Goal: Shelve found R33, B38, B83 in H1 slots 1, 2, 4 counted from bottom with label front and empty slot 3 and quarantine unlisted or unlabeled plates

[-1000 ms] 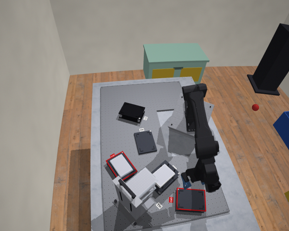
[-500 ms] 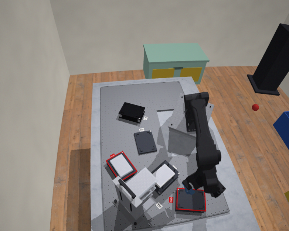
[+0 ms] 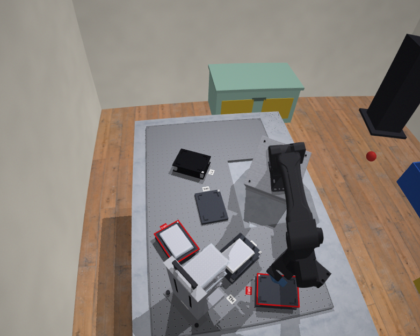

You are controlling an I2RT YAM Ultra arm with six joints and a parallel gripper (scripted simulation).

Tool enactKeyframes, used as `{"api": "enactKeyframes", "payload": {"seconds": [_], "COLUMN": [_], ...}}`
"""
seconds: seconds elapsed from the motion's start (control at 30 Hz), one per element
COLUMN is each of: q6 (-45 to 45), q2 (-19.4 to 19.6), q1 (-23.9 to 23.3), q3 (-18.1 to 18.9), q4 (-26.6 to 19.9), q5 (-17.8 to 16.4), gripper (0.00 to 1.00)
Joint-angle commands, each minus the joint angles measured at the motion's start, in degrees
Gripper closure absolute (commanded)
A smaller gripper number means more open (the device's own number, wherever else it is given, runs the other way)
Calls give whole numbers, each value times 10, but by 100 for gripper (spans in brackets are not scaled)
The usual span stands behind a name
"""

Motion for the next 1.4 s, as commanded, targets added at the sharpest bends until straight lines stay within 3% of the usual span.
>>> {"api": "enactKeyframes", "payload": {"seconds": [0.0, 0.6, 0.67, 0.87, 1.37], "q6": [-9, -7, -11, -20, -39], "q2": [-23, -22, -18, -3, 27], "q1": [0, 0, -8, -18, -39], "q3": [18, 19, -12, -48, -117], "q4": [-11, -11, 14, 57, 150], "q5": [-6, -7, -8, -13, -24], "gripper": [0, 0, 0, 0, 0]}}
